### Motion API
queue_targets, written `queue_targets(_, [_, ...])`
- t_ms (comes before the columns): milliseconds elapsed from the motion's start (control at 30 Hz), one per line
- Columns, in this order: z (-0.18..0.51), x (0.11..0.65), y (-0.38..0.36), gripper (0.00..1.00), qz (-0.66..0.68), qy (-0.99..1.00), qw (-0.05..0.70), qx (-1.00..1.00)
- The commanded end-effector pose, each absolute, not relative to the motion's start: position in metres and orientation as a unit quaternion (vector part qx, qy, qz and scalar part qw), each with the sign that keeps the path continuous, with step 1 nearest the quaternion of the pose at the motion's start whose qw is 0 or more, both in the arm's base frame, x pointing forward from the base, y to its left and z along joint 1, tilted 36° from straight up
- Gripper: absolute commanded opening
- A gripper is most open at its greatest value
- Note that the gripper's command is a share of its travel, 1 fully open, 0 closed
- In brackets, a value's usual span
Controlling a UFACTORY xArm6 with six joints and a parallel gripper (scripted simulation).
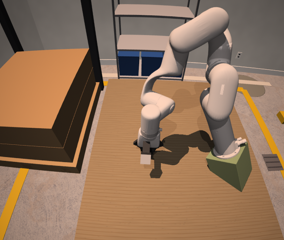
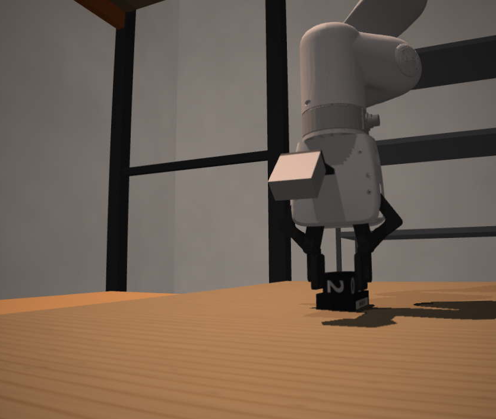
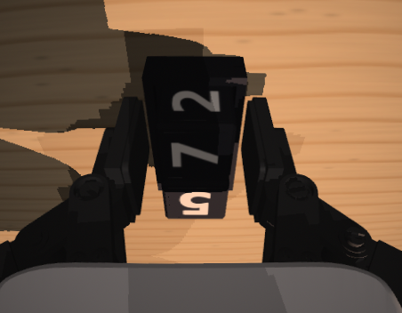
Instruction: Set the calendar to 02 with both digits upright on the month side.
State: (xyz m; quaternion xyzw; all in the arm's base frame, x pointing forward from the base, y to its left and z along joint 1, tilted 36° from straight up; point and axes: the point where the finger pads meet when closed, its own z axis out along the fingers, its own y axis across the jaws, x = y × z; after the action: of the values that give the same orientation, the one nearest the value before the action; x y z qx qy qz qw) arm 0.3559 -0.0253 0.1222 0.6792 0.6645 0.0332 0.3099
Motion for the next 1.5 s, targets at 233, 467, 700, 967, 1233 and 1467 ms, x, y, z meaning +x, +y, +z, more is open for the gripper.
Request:
queue_targets(233, [0.13, 0.353, -0.022, 0.47, 0.034, 0.664, 0.311, 0.679])
queue_targets(467, [0.15, 0.341, -0.012, 0.47, 0.034, 0.664, 0.311, 0.679])
queue_targets(700, [0.179, 0.325, 0.001, 0.47, 0.034, 0.664, 0.31, 0.679])
queue_targets(967, [0.195, 0.315, 0.009, 0.47, 0.034, 0.664, 0.31, 0.679])
queue_targets(1233, [0.195, 0.315, 0.009, 1.0, 0.034, 0.664, 0.31, 0.679])
queue_targets(1467, [0.195, 0.315, 0.009, 1.0, 0.034, 0.664, 0.31, 0.679])
